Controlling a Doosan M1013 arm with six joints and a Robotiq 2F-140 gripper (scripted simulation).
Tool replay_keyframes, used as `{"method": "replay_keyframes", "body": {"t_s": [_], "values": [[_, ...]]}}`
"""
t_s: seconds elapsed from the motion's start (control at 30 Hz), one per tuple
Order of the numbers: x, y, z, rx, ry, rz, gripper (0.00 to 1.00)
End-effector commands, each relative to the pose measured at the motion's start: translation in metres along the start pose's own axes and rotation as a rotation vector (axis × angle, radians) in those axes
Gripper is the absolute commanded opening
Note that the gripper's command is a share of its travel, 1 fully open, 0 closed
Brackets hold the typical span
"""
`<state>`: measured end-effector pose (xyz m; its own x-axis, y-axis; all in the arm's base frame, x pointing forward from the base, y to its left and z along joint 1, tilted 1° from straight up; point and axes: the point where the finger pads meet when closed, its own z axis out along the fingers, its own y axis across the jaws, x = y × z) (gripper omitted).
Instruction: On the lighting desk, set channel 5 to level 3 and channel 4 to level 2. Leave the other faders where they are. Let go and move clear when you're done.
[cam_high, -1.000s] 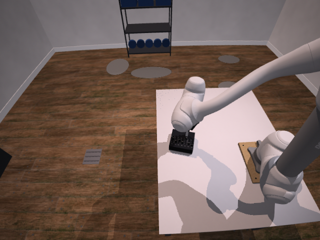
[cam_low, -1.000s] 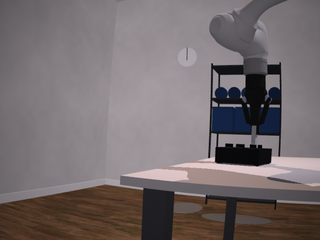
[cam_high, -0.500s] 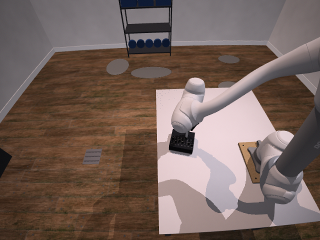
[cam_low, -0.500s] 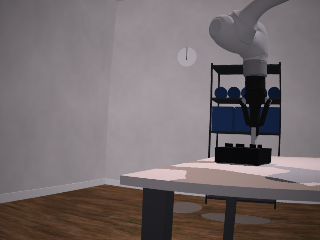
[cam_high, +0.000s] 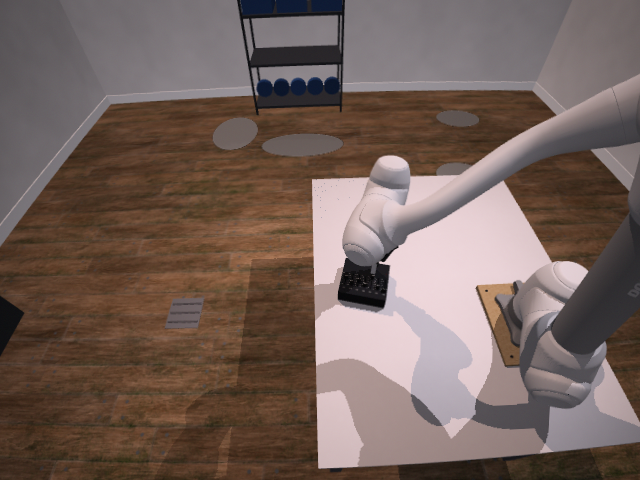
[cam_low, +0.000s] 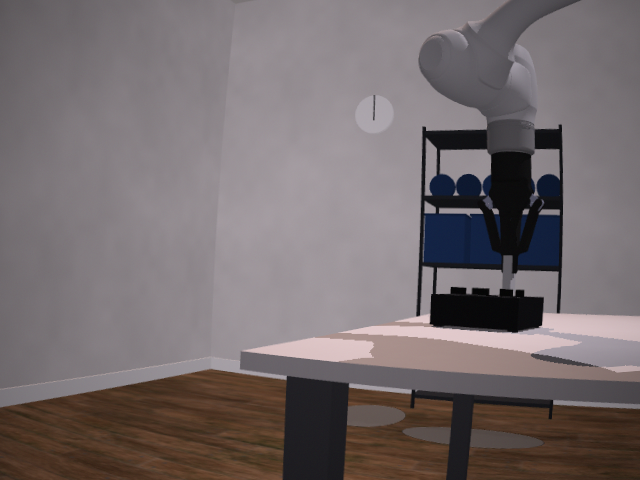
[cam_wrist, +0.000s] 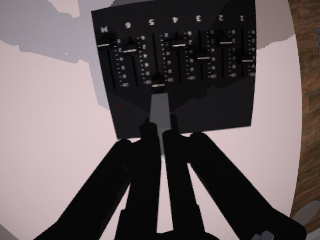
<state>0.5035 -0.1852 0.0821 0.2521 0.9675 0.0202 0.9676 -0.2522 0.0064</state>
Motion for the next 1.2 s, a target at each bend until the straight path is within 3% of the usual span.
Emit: {"method": "replay_keyframes", "body": {"t_s": [0.0,1.17], "values": [[0.0001,0.0000,-0.0001,0.000,0.000,0.000,0.10],[0.0076,0.0000,-0.0001,0.000,0.000,0.000,0.10]]}}
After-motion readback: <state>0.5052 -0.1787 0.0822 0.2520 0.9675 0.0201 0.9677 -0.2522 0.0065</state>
